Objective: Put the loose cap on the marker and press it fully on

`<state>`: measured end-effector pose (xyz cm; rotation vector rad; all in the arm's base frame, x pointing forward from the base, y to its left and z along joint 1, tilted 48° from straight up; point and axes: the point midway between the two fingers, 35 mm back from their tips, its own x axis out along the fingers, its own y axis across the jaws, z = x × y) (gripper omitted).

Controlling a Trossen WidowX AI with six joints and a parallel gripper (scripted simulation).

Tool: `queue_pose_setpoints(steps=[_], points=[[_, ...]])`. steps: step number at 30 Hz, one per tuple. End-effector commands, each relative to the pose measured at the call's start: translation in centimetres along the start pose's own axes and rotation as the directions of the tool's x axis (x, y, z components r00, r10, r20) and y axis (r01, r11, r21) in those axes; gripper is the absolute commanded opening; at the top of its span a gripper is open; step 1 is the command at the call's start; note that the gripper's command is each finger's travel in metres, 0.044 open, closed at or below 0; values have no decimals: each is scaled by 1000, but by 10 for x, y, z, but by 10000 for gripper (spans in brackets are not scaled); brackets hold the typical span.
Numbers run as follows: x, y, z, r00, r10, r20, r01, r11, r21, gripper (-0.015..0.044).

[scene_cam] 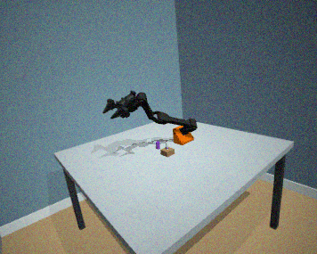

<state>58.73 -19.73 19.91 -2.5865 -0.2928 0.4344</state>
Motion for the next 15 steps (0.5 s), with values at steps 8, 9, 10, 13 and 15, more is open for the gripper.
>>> queue_pose_setpoints(steps=[8,9,10,13,15], points=[[-68,14,-78,973,83,-214,-111,986,-121,240],[-78,15,-87,967,92,-239,-126,983,-134,240],[-88,16,-97,958,101,-268,-144,978,-149,240],[-124,15,-127,927,126,-352,-207,957,-202,240],[-150,12,-147,901,141,-411,-254,938,-236,240]])
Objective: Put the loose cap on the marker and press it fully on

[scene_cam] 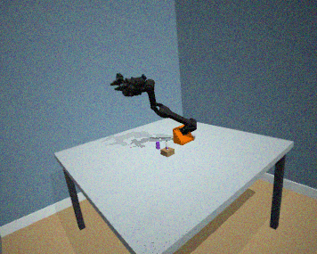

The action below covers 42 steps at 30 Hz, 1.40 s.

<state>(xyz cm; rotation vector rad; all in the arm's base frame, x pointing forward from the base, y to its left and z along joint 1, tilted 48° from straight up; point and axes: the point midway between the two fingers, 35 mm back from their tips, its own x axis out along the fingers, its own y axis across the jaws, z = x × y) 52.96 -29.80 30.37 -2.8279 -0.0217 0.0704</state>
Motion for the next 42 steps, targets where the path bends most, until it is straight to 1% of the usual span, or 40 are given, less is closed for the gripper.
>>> queue_pose_setpoints(steps=[1,6,12,17,23,26,32,35,37,39,42], points=[[-40,3,-62,990,50,-135,-66,991,-116,240],[-95,9,-125,952,110,-284,-178,957,-227,240],[-166,3,-193,872,151,-465,-325,889,-322,240],[-228,-16,-239,786,159,-597,-452,807,-380,240],[-304,-54,-284,665,138,-734,-608,671,-425,240],[-341,-74,-302,595,119,-795,-688,587,-427,240],[-415,-131,-328,429,52,-902,-838,395,-376,240],[-432,-149,-333,388,22,-922,-870,340,-358,240],[-442,-158,-333,374,5,-927,-876,331,-351,240],[-459,-179,-334,346,-33,-938,-892,298,-340,240],[-483,-221,-336,295,-115,-949,-933,181,-312,240]])
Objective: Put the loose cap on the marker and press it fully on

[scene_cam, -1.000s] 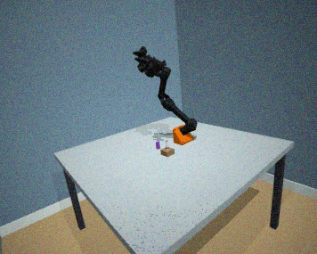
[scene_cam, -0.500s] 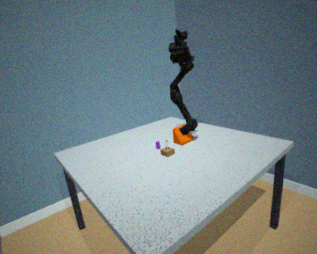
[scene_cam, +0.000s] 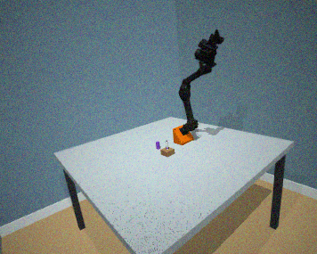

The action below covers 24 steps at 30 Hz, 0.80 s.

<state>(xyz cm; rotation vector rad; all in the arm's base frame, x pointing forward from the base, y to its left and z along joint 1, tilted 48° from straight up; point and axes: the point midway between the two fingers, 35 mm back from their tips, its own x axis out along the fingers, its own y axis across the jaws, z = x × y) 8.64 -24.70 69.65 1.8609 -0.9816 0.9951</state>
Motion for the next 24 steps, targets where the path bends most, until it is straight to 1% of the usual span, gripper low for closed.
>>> queue_pose_setpoints(steps=[1,3,6,12,18,24], points=[[-9,10,-68,991,28,-134,-47,989,-137,240],[-14,11,-97,981,32,-193,-72,975,-208,240],[-22,8,-114,978,1,-207,-73,938,-339,240],[-42,-18,-201,924,-57,-379,-171,825,-539,240],[-66,-73,-261,858,-203,-472,-214,694,-687,240],[-92,-143,-307,761,-362,-539,-302,537,-788,240]])
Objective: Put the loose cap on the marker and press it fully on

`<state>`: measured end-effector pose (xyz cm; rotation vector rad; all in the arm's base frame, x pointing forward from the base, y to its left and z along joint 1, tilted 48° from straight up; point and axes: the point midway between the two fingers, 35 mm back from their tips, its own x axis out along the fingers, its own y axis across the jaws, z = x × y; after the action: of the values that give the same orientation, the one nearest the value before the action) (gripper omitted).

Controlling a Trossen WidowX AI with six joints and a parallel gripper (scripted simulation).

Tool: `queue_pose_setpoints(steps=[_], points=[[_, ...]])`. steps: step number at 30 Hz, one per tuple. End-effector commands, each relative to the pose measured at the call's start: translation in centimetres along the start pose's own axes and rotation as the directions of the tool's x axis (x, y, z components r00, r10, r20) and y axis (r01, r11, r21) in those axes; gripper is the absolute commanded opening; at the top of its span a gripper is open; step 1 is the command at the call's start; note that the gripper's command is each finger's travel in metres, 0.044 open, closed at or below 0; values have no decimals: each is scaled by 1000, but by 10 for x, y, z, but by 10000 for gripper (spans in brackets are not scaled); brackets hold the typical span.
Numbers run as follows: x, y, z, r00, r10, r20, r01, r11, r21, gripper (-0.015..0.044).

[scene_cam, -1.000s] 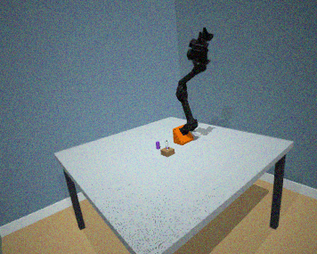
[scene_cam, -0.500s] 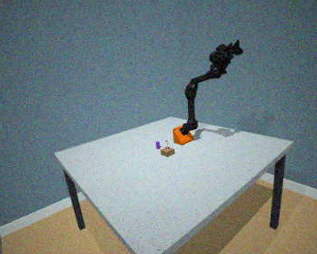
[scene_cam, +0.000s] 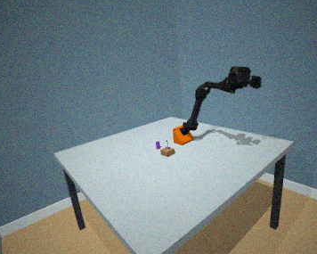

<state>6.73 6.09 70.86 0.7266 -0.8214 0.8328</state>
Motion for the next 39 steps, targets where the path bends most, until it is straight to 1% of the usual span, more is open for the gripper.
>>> queue_pose_setpoints(steps=[1,7,13,20,26,30,35,39], points=[[13,-9,-66,988,-33,-150,11,989,-145,240],[20,-47,-152,931,-132,-341,9,940,-340,240],[10,-104,-218,830,-266,-491,-10,872,-489,240],[-16,-169,-267,689,-402,-603,-33,814,-580,240],[-51,-230,-298,532,-510,-676,-38,783,-621,240],[-85,-276,-321,384,-575,-723,-34,773,-633,240],[-143,-335,-341,164,-628,-761,-3,771,-637,240],[-197,-377,-348,-21,-632,-774,49,773,-633,240]])
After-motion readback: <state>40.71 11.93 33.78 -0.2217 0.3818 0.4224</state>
